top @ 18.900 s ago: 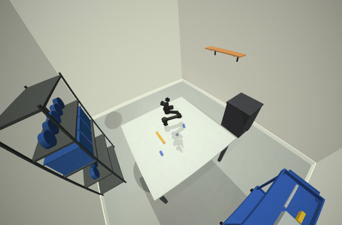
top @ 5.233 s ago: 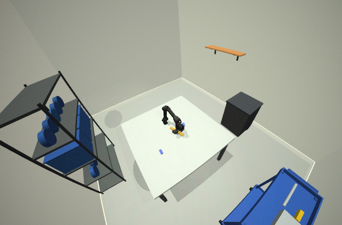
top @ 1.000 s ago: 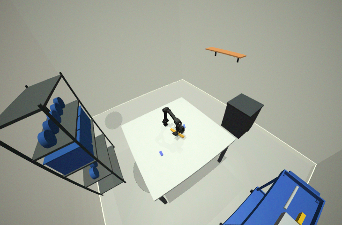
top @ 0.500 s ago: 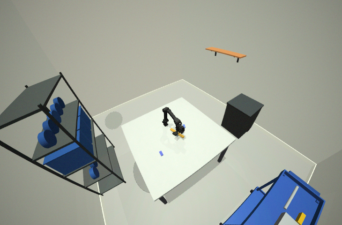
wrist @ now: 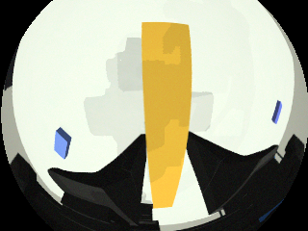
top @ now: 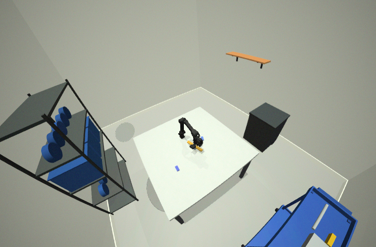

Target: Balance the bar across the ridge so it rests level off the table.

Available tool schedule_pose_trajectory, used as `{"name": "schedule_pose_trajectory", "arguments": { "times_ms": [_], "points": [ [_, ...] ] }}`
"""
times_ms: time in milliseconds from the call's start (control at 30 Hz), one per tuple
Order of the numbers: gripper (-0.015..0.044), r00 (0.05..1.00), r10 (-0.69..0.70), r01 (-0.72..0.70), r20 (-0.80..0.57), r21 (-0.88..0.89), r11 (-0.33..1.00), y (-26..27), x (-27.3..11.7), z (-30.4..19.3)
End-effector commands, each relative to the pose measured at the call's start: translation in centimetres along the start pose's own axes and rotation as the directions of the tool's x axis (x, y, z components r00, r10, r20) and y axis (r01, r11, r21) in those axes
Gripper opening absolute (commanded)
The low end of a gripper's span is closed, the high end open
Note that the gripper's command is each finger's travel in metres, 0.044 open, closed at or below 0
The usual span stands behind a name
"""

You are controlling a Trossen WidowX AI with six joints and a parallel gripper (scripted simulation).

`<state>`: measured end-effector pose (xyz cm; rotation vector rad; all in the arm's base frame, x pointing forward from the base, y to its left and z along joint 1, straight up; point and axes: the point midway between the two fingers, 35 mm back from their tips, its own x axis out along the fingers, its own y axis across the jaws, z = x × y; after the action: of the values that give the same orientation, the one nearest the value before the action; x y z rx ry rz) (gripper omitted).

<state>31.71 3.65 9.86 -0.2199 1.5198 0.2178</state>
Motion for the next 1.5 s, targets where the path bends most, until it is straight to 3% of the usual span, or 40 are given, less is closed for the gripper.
{"name": "schedule_pose_trajectory", "arguments": {
  "times_ms": [0,900,1233,1367,1467],
  "points": [
    [0.0170,1.000,0.000,0.000,0.000,0.000,1.000,0.0,0.0,0.0],
    [0.0185,1.000,0.000,0.000,0.000,0.000,1.000,0.0,0.0,0.0],
    [0.0440,1.000,0.000,0.000,0.000,0.000,1.000,0.0,0.0,0.0],
    [0.0440,1.000,0.000,0.000,0.000,0.000,1.000,0.0,-0.8,0.1],
    [0.0440,1.000,0.000,0.000,0.000,0.000,1.000,-0.1,-4.4,0.5]
  ]
}}
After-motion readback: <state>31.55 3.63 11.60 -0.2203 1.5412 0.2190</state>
